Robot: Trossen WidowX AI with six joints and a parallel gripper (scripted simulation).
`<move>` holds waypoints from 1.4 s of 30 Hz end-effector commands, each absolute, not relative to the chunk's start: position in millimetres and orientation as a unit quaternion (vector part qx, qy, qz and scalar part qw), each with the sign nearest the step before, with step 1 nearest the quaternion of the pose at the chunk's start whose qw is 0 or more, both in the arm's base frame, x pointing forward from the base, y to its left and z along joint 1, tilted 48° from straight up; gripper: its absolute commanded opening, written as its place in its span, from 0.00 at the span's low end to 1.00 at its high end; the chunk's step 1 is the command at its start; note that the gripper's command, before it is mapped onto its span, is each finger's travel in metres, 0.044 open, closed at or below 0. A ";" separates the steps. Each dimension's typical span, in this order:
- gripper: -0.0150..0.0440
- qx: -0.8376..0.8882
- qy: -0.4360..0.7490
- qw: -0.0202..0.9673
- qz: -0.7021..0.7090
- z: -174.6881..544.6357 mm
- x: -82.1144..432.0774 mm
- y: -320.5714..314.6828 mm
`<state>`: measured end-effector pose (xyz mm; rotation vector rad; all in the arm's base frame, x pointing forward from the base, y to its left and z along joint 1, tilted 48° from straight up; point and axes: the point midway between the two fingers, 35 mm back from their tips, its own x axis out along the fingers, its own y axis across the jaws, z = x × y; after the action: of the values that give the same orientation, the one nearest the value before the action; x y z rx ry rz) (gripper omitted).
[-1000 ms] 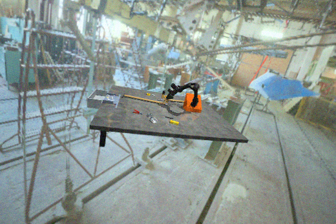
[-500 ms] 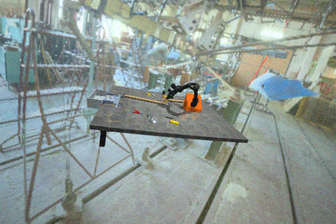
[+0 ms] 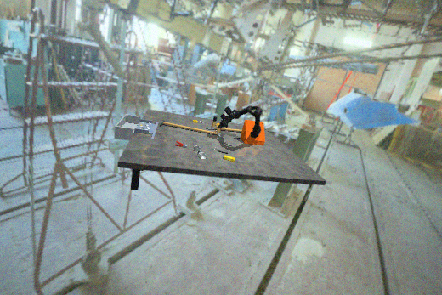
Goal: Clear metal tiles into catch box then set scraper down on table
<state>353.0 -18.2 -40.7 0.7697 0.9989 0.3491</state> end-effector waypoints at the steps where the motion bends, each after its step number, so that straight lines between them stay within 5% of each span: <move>1: 0.25 0.356 0.459 0.795 0.172 -32.5 354.8 -12.9; 42: 0.25 0.335 0.436 0.804 0.227 -11.6 346.5 4.0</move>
<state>350.0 7.5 -11.9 0.7196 0.9414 0.4846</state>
